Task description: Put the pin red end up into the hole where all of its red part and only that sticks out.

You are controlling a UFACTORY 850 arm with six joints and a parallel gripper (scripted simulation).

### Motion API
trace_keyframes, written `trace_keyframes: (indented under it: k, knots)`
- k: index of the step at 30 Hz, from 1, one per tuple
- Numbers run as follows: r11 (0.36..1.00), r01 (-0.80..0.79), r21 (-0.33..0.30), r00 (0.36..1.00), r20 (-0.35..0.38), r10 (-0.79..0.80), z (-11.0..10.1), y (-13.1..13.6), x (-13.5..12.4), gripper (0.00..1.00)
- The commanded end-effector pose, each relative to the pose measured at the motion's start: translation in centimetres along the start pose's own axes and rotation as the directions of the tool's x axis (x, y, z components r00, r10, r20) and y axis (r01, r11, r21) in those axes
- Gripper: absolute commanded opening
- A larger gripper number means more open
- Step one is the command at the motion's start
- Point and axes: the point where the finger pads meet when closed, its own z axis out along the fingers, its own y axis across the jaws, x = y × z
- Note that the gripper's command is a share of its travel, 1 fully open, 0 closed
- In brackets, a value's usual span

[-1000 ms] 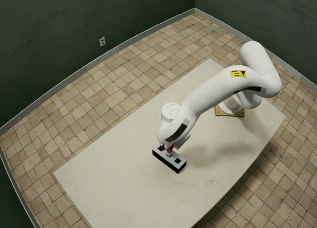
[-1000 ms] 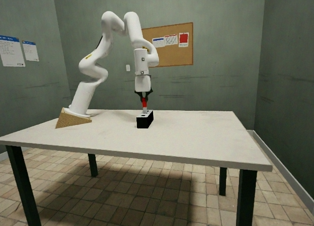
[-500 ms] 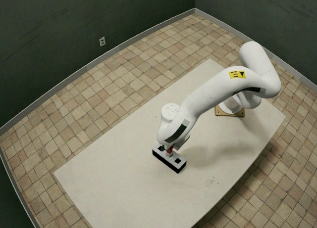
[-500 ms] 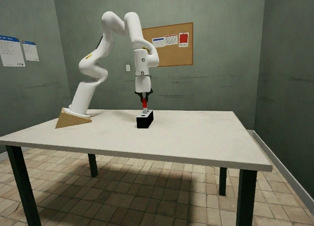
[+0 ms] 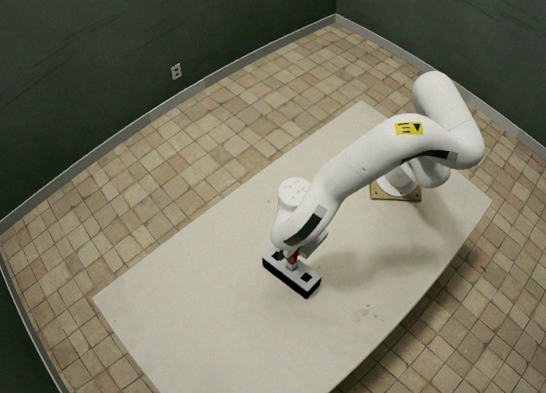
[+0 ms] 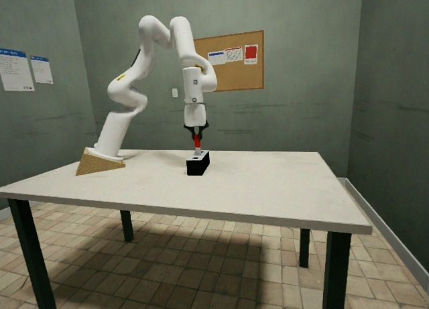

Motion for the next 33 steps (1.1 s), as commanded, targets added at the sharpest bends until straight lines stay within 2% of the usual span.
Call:
trace_keyframes:
  k: [1, 33]
  knots:
    - [1.0, 0.0, -0.002, 1.0, 0.001, 0.0, -0.07, 0.08, -0.02, 0.0]
    - [1.0, 0.0, -0.002, 1.0, 0.001, 0.0, 0.33, 0.19, -0.06, 0.0]
